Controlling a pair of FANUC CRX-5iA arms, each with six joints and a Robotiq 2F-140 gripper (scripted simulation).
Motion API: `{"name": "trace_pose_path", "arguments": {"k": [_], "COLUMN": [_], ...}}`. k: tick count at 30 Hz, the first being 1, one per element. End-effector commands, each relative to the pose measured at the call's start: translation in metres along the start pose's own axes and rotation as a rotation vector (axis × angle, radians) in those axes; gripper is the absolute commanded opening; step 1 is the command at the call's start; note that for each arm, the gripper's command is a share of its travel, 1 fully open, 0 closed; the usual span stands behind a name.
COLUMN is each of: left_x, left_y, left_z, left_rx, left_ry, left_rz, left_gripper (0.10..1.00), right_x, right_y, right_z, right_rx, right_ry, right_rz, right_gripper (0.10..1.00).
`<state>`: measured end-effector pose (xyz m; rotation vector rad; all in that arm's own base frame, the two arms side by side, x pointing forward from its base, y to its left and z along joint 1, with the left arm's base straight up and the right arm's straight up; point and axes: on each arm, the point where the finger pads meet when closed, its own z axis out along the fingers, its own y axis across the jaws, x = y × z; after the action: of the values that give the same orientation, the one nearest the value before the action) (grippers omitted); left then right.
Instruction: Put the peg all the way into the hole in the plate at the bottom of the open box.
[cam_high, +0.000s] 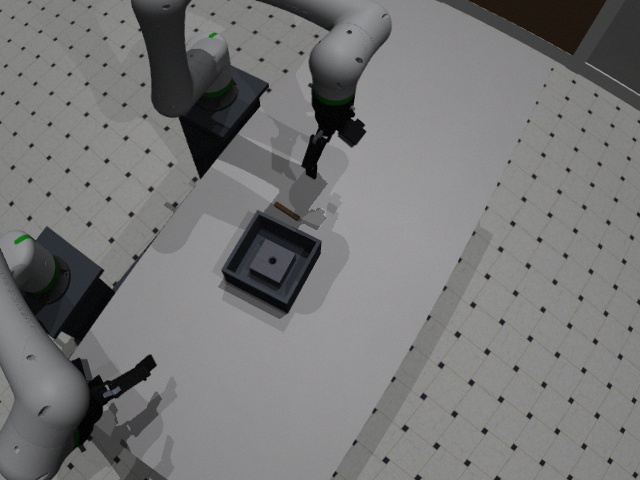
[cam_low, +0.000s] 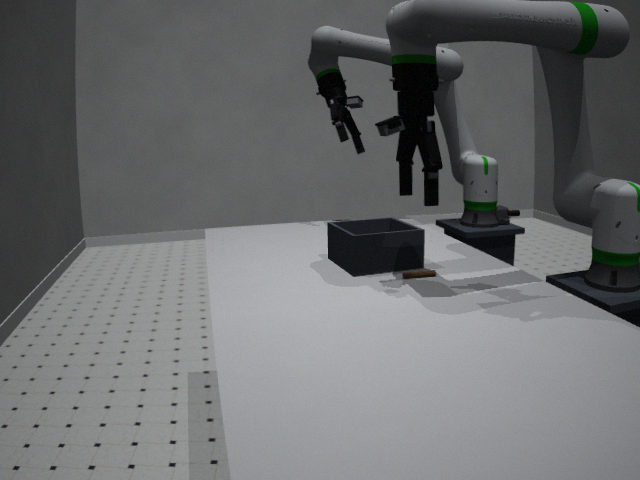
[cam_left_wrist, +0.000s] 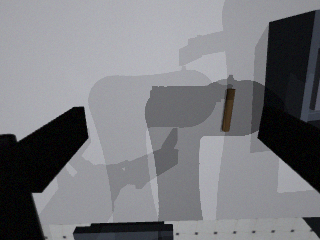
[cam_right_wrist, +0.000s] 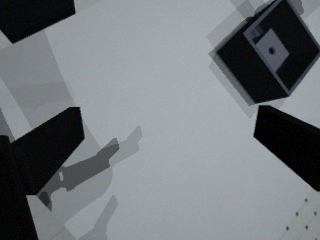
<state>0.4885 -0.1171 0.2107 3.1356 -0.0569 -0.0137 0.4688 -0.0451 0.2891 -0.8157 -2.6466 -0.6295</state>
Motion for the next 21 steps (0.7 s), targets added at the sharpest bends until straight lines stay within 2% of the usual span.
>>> {"name": "trace_pose_path", "arguments": {"k": [1, 2, 4, 8, 17, 19, 21], "left_x": [-0.004, -0.004, -0.014, -0.025, -0.028, -0.028, -0.028], "left_y": [0.053, 0.053, 0.086, 0.113, 0.119, 0.119, 0.119], "left_z": [0.02, 0.02, 0.038, 0.052, 0.055, 0.055, 0.055], "left_rx": [0.001, 0.001, 0.0, 0.0, -0.001, -0.001, -0.001], "left_ry": [0.021, 0.021, 0.02, 0.02, 0.02, 0.02, 0.02], "left_rz": [0.005, 0.005, 0.01, 0.016, 0.017, 0.017, 0.017], "left_gripper": [1.0, 1.0, 1.0, 1.0, 1.0, 1.0, 1.0], "right_x": [-0.008, -0.008, -0.014, -0.023, -0.037, -0.037, -0.04], "right_y": [-0.019, -0.019, -0.031, -0.055, -0.105, -0.105, -0.121], "right_z": [-0.013, -0.013, -0.019, -0.029, -0.049, -0.049, -0.055], "right_rx": [-0.007, -0.007, -0.007, -0.004, 0.015, 0.015, 0.026], "right_ry": [-0.034, -0.034, -0.051, -0.083, -0.143, -0.143, -0.161], "right_rz": [-0.084, -0.084, -0.131, -0.221, -0.397, -0.397, -0.454], "right_gripper": [1.0, 1.0, 1.0, 1.0, 1.0, 1.0, 1.0]}}
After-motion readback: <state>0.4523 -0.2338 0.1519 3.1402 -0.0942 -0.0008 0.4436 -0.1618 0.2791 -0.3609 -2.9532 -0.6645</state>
